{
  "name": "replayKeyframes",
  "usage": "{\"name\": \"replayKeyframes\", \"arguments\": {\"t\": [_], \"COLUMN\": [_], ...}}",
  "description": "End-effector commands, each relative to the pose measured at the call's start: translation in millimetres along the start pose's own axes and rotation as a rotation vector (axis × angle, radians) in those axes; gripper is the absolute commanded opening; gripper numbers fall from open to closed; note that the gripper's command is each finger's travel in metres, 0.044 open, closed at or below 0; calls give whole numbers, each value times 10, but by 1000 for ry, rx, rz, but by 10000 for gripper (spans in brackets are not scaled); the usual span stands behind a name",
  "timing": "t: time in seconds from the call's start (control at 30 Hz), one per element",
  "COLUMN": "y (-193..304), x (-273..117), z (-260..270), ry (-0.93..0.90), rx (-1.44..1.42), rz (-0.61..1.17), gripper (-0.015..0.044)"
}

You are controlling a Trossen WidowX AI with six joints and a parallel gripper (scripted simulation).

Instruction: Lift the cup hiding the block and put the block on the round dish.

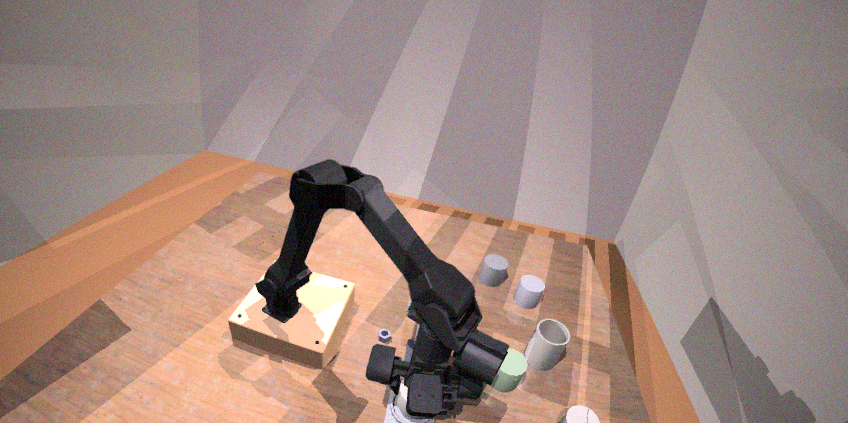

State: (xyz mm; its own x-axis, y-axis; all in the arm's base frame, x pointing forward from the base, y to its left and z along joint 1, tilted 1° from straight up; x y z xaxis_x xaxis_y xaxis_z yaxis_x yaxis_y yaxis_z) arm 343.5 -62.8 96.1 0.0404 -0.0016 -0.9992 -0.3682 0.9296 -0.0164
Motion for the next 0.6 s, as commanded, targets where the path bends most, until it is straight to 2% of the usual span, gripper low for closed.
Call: {"name": "replayKeyframes", "arguments": {"t": [0.0, 0.57], "y": [-14, -19], "x": [-85, -303], "z": [13, 23], "ry": [-7, -7], "rx": [3, 3], "rz": [-9, -9], "gripper": [0, 0]}}
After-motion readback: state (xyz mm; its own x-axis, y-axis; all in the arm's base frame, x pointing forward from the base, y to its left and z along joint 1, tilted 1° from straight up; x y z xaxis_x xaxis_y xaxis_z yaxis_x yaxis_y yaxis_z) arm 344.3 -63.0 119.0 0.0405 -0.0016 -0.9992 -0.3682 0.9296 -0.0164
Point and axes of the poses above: the point midway between the two fingers, 35 mm back from their tips, its own x axis out along the fingers, its own z axis across the jaws, y = z × x, the point moved 3 cm from there along -x, back along the fingers, and after that the axes turned 7 degrees about -x, right-handed, at the moved point
